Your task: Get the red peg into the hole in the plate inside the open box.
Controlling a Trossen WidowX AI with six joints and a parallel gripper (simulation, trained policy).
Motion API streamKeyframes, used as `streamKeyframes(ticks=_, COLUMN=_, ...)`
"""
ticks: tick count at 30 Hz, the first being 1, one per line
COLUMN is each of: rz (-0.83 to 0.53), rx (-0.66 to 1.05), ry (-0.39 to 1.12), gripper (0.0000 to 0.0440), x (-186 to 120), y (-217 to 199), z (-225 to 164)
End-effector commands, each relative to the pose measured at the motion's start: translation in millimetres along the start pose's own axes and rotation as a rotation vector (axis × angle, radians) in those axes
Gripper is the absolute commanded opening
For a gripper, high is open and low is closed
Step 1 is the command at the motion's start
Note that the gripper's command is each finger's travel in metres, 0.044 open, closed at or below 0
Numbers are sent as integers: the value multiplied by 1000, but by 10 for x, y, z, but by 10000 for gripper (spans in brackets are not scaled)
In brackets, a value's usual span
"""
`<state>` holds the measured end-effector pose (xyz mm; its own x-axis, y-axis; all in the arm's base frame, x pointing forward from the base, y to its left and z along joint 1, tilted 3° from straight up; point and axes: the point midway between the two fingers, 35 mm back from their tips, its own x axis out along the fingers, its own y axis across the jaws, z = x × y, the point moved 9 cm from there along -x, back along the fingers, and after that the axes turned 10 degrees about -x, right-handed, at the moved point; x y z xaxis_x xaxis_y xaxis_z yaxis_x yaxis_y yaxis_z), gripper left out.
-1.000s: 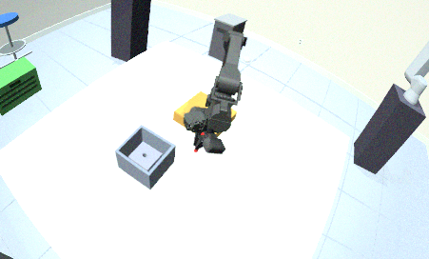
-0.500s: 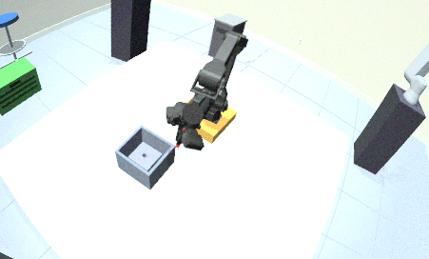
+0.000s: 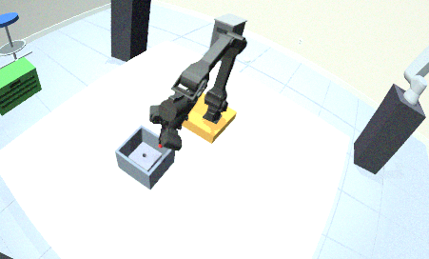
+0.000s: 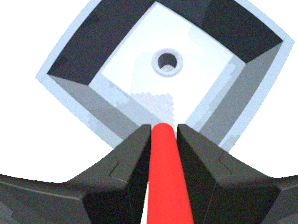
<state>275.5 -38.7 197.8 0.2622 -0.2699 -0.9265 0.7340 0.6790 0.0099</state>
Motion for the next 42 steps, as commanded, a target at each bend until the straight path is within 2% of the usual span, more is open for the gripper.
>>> streamKeyframes(ticks=1, rz=0, rx=26, ry=-5, gripper=1, x=106, y=-35, z=136)
streamKeyframes(ticks=12, rz=-3, rx=74, ry=18, gripper=7, x=360, y=-111, z=372)
streamKeyframes(ticks=22, rz=-15, rx=75, ry=71, gripper=8, x=665, y=-116, z=421)
streamKeyframes(ticks=24, rz=-21, rx=67, ry=81, gripper=37, x=727, y=-117, z=421)
streamKeyframes(ticks=29, rz=-35, rx=36, ry=101, gripper=148, x=830, y=-122, z=439)
streamKeyframes(ticks=32, rz=-49, rx=17, ry=113, gripper=157, x=869, y=-110, z=470)
streamKeyframes(ticks=33, rz=-50, rx=14, ry=108, gripper=174, x=876, y=-101, z=501)
streamKeyframes(ticks=42, rz=-55, rx=-19, ry=64, gripper=383, x=910, y=-43, z=787)
